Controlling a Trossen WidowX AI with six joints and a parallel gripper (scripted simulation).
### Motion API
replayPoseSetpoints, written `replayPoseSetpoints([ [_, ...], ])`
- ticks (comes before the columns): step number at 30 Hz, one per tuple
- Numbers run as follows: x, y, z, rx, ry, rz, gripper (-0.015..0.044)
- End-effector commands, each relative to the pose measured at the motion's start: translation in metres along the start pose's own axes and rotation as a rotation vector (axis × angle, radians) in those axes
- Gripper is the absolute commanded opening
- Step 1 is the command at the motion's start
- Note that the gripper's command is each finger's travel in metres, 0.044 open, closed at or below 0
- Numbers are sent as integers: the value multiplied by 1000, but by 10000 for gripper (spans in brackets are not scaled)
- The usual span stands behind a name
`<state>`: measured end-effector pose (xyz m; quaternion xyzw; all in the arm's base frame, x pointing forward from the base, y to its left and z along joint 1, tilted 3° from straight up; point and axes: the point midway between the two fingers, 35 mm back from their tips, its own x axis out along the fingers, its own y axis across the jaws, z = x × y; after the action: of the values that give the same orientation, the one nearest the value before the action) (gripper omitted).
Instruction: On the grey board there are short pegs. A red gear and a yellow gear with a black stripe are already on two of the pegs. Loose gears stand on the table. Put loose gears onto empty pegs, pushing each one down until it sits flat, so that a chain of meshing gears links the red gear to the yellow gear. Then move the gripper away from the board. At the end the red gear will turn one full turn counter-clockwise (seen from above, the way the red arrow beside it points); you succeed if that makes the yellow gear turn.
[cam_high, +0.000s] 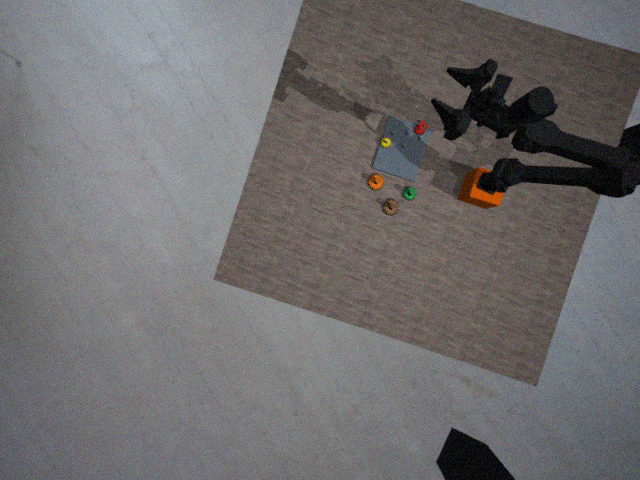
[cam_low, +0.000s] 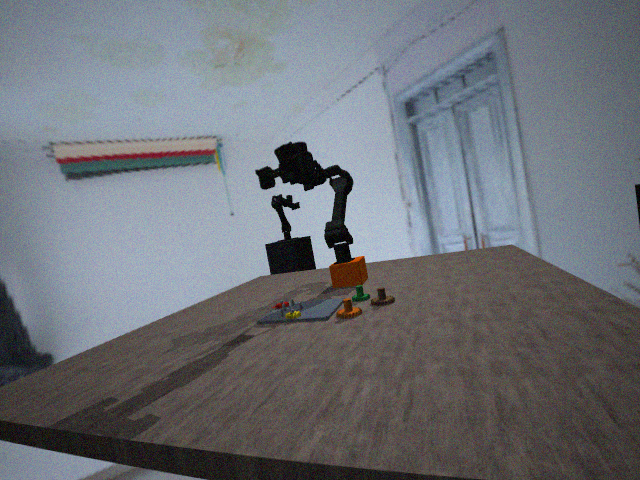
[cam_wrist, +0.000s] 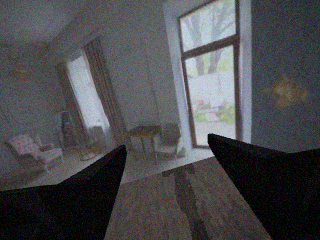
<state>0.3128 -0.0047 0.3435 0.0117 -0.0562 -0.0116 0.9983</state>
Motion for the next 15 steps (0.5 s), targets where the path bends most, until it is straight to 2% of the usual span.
replayPoseSetpoints([
  [1,1,1,-1,2,5,3,426],
  [6,19,29,-38,85,174,79,440],
  [11,33,77,-105,211,496,145,440],
  [15,27,115,-162,282,774,143,440],
])
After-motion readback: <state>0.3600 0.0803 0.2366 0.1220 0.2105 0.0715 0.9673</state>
